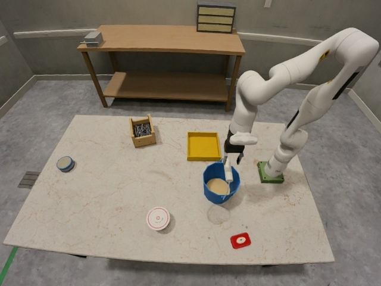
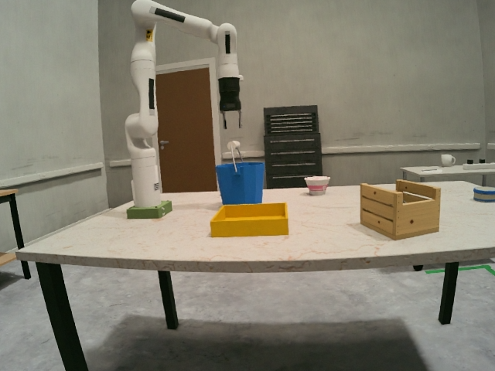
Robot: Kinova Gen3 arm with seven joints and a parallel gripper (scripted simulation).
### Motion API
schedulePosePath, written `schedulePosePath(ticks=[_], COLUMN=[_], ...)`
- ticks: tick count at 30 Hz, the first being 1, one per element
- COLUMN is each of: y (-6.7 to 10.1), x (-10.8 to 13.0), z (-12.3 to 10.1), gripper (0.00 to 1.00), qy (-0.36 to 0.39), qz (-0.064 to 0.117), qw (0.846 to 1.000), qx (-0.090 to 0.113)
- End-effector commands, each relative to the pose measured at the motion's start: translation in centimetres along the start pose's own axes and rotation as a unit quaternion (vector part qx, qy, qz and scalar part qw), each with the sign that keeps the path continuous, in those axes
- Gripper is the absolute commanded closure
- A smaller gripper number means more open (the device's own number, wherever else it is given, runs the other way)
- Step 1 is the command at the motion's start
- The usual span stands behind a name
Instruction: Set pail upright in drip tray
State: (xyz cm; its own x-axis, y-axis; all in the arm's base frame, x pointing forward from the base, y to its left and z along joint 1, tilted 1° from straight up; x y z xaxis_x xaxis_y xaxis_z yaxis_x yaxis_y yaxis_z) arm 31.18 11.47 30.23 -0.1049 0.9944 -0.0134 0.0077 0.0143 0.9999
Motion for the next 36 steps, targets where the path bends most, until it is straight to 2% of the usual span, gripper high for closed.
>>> schedulePosePath(ticks=[1, 14, 36], y=[0.0, -0.9, -5.4], x=[0.0, 0.0, 0.0], z=[0.0, 0.0, 0.0], gripper=[0.00, 0.00, 0.00], qy=[0.000, 0.000, 0.000], qz=[0.000, 0.000, 0.000], qw=[1.000, 1.000, 1.000], qx=[-0.001, -0.001, -0.001])
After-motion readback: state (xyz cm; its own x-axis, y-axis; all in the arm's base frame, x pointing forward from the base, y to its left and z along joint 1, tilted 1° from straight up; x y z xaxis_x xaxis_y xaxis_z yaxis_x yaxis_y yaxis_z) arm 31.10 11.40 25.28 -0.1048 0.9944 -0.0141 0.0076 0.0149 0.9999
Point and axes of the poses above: the point where the finger pads meet when closed, its own y axis back along the fingers, its own z axis across the jaws, x = y × z, the point moved 4 cm from there along y, back along the fingers, and after that the axes turned 6 degrees about y, right-handed, at the moved point
